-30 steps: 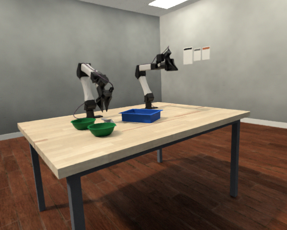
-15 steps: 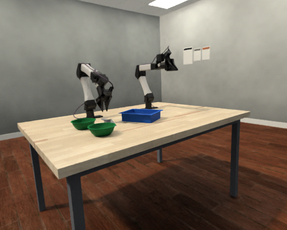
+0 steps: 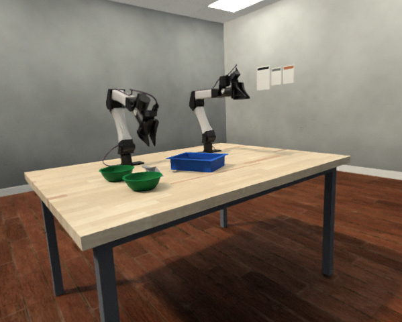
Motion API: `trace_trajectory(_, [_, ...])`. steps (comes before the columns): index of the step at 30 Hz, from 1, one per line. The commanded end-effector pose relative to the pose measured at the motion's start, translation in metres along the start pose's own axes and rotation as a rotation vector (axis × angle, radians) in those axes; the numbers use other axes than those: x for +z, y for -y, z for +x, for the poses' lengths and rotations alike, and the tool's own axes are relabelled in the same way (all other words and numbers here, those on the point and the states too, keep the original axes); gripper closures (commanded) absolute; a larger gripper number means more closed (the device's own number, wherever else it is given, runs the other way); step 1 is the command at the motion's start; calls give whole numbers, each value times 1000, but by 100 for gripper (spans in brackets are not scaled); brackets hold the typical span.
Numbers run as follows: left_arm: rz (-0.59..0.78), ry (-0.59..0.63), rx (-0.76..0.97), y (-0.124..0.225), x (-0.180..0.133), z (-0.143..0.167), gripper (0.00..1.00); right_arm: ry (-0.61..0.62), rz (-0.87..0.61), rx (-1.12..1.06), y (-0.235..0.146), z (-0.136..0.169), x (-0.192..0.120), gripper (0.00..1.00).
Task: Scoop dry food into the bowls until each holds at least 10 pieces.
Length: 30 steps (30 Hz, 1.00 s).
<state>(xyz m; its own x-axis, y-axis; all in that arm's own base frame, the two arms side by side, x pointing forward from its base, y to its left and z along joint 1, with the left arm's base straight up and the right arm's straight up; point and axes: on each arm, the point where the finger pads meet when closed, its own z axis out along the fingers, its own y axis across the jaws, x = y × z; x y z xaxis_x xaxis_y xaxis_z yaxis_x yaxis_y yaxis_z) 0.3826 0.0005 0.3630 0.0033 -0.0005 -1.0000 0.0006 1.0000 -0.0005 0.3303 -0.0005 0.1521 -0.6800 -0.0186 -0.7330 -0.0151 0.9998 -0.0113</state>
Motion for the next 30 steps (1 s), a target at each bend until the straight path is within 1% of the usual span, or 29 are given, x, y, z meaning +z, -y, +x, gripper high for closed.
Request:
trace_trajectory(1, [-1,58,-7,0,-2,-23,73,216,5,-6,-2,-64,-10,65])
trace_trajectory(2, [10,37,-8,4,-2,-13,73,245,7,-5,-1,-72,-13,65])
trace_trajectory(4, [2,32,-7,1,-1,-10,73,299,7,-5,-1,-85,-18,65])
trace_trajectory(6, [2,32,-7,1,-1,-10,73,299,7,-5,-1,-85,-18,65])
trace_trajectory(7, [9,24,-8,3,-1,-6,73,297,7,-7,-2,-87,-13,65])
trace_trajectory(8, [14,5,-8,5,0,3,73,319,5,-7,-3,-93,-15,65])
trace_trajectory(9, [9,27,-8,3,-1,-10,73,360,6,-6,-2,-102,-23,65])
trace_trajectory(10, [13,36,-8,5,-2,-14,73,428,1,-5,-3,-116,-40,65])
trace_trajectory(11, [6,43,-8,2,-2,-16,73,448,3,-5,-3,-122,-41,65])
trace_trajectory(12, [4,40,-8,2,-2,-14,73,473,3,-6,-3,-129,-45,65])
trace_trajectory(13, [-2,-4,-8,0,-1,2,73,488,2,-7,-4,-134,-44,65])
trace_trajectory(15, [-3,0,-8,-1,0,2,73,534,5,-5,-3,-145,-50,65])
trace_trajectory(16, [-8,19,-8,-3,0,-4,73,557,4,-4,-3,-152,-53,65])
trace_trajectory(18, [-6,14,-8,-2,0,-2,73,625,2,-6,-4,-165,-69,65])
trace_trajectory(19, [-11,0,-8,-3,1,5,73,653,4,-5,-3,-172,-75,65])
trace_trajectory(20, [-5,13,-8,-1,0,-4,73,671,4,-5,-4,-177,-77,65])
trace_trajectory(21, [-3,15,-9,0,0,-5,73,693,2,-5,-4,-182,-81,65])
trace_trajectory(24, [2,24,-6,2,-3,-8,73,693,13,-3,-1,-183,-77,65])
trace_trajectory(25, [4,32,-8,3,-5,-11,73,712,13,-2,-1,-188,-79,65])
trace_trajectory(26, [4,30,-9,3,-4,-10,73,736,11,-2,-1,-194,-84,65])
trace_trajectory(27, [12,19,-10,5,-4,-6,73,811,10,0,-2,-203,-111,65])
trace_trajectory(29, [5,17,-9,2,-4,-4,73,854,7,-2,-3,-214,-120,65])
trace_trajectory(30, [4,12,-9,1,-4,-1,73,853,4,-3,-4,-215,-116,65])
